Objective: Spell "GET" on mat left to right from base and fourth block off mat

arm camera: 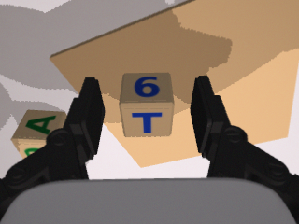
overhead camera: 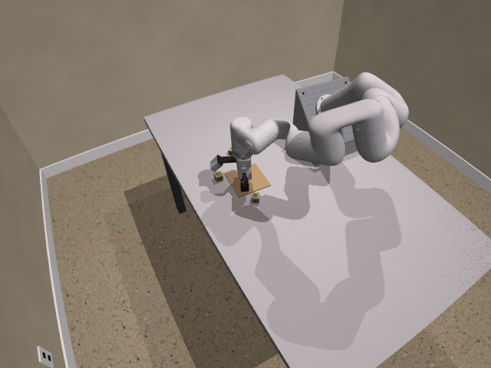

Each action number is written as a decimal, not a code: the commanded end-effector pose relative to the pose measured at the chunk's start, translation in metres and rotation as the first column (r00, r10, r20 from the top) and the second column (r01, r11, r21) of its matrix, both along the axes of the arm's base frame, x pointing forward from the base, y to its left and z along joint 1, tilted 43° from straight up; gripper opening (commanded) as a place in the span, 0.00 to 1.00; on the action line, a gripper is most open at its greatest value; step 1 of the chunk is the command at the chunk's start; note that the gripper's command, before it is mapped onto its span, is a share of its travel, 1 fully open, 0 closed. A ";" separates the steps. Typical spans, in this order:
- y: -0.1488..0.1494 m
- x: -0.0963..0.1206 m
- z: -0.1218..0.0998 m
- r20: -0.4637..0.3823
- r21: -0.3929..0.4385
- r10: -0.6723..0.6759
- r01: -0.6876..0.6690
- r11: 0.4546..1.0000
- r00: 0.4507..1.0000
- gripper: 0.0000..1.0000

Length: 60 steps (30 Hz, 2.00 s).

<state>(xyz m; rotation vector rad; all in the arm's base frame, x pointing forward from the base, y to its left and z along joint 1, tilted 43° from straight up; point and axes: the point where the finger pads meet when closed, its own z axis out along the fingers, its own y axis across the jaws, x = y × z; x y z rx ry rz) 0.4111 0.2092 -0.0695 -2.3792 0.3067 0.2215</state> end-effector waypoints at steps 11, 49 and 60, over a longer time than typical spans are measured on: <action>-0.002 0.002 0.001 0.003 -0.001 -0.003 0.003 1.000 1.000 0.69; -0.002 0.002 0.001 0.003 -0.001 -0.003 0.003 1.000 1.000 0.27; -0.002 0.002 0.001 0.003 -0.001 -0.003 0.003 1.000 1.000 0.27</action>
